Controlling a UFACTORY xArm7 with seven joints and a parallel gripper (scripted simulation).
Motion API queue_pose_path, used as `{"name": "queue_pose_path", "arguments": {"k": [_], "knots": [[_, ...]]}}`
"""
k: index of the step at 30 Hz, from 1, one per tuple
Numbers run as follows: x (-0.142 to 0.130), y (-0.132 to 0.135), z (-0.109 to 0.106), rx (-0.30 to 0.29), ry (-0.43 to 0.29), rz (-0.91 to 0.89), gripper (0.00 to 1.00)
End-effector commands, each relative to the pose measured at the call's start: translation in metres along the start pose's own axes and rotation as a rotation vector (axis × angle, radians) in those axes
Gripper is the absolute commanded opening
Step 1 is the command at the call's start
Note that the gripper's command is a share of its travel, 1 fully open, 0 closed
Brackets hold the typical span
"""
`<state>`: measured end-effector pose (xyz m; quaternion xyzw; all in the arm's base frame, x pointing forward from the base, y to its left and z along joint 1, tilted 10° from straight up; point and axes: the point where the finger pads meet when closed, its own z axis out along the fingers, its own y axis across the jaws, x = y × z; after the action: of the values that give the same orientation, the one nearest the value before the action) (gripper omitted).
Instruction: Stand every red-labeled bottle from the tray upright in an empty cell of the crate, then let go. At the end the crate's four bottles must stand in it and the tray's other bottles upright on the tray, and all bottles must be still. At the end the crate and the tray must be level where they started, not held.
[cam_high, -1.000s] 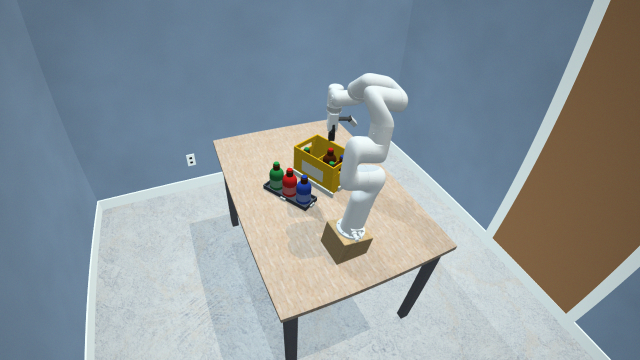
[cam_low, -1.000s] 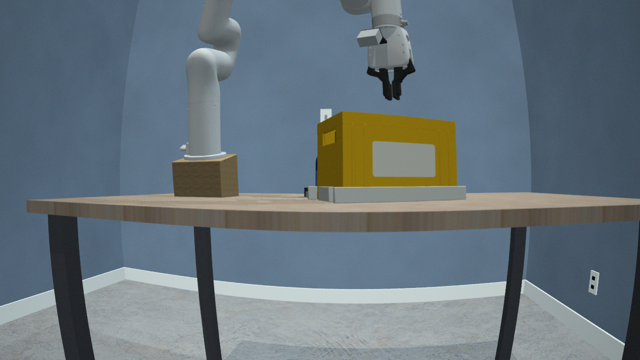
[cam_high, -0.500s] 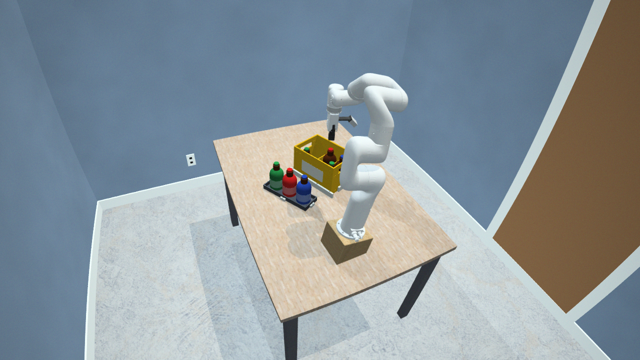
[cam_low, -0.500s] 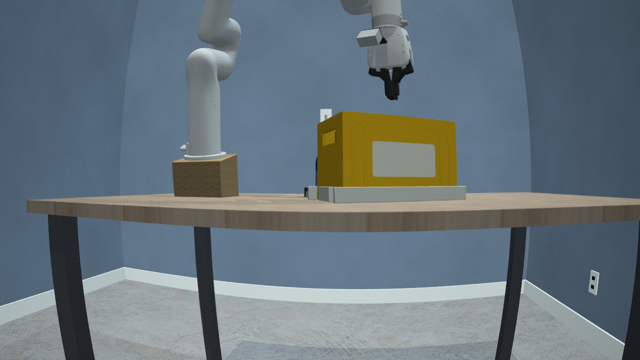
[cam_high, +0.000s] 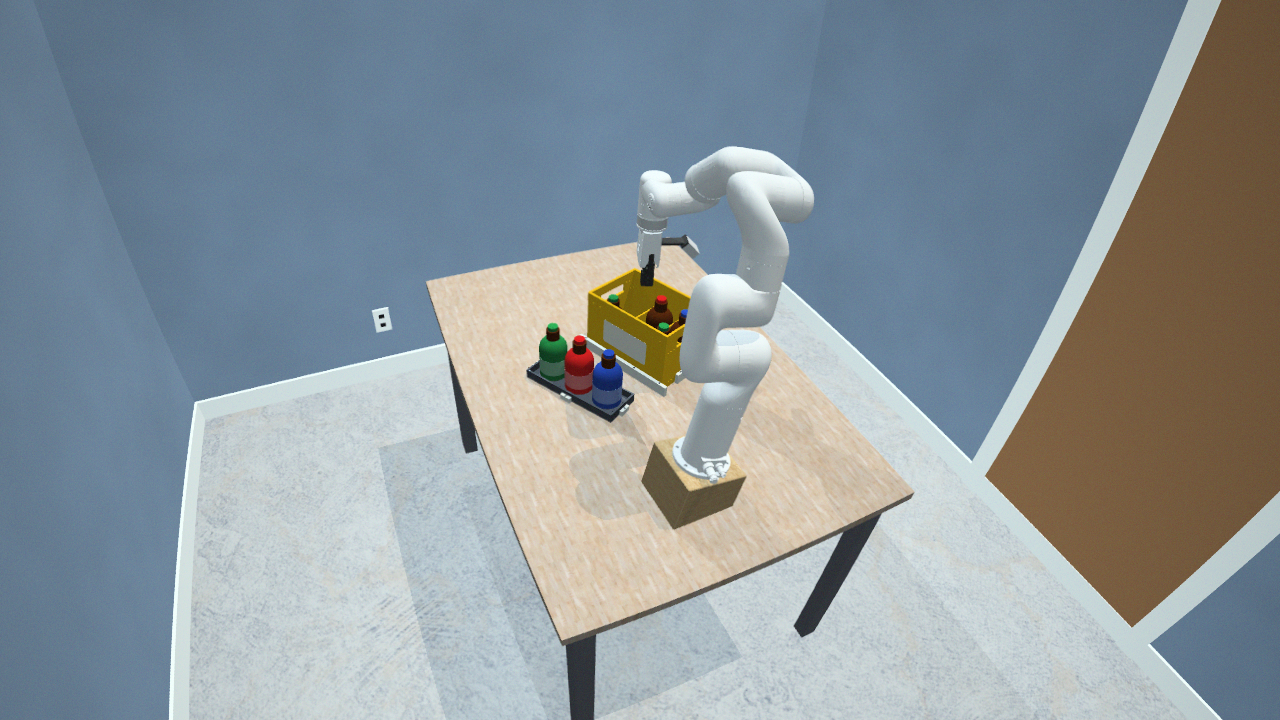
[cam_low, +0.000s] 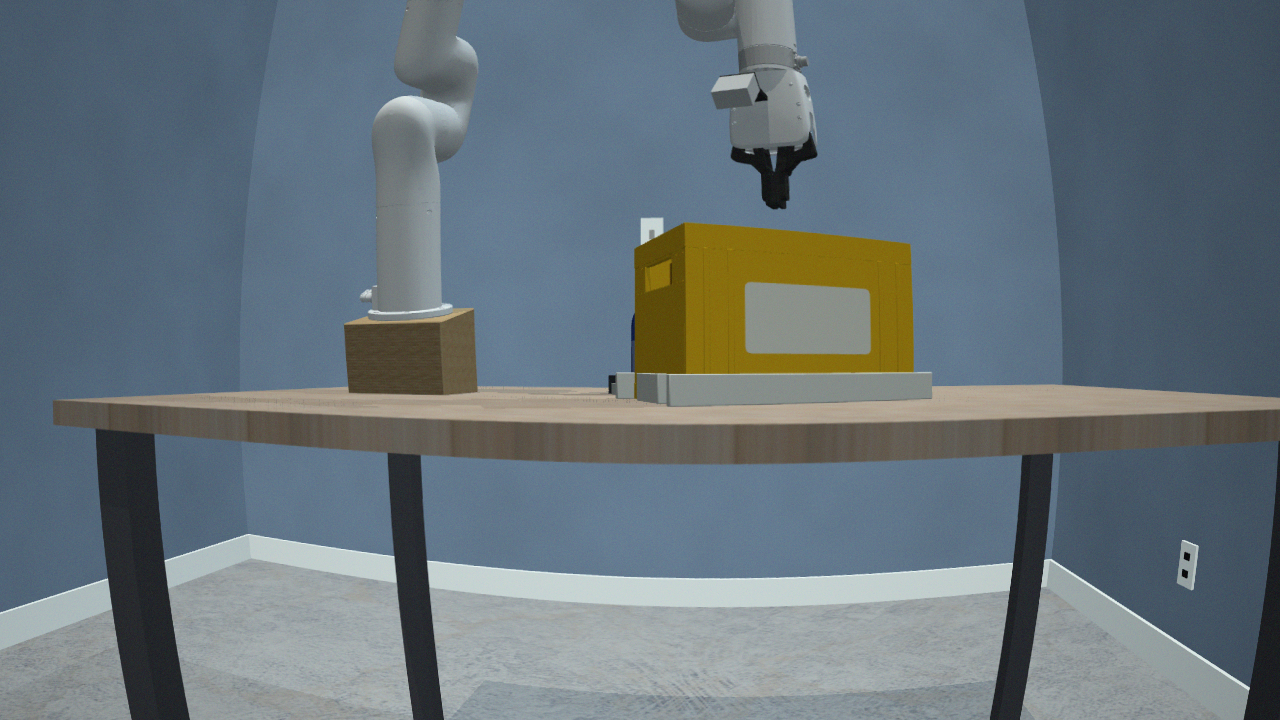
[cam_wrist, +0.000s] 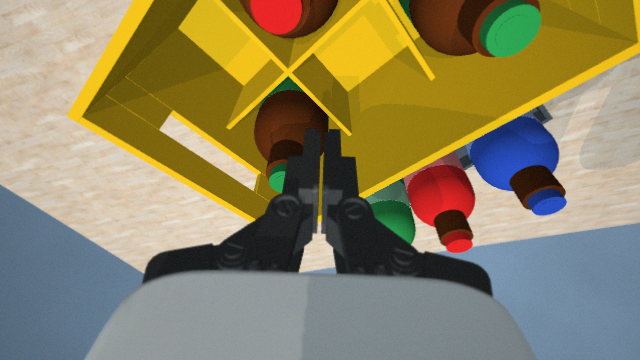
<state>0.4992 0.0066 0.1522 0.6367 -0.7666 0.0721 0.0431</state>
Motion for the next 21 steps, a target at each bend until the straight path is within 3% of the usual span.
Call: {"name": "queue_pose_path", "arguments": {"k": [1,4,5,8,9,13,21], "knots": [[-0.054,0.043,-0.002,0.008,0.002,-0.08,0.0],[-0.089,0.075,0.0,0.012,0.007,-0.098,0.0],[-0.099,0.085,0.0,0.012,0.007,-0.098,0.65],[-0.11,0.095,0.0,0.012,0.007,-0.098,0.65],[-0.142,0.125,0.001,0.012,0.007,-0.098,0.65],[-0.173,0.153,0.0,0.012,0.007,-0.098,0.65],[-0.173,0.153,0.0,0.012,0.007,-0.098,0.65]]}}
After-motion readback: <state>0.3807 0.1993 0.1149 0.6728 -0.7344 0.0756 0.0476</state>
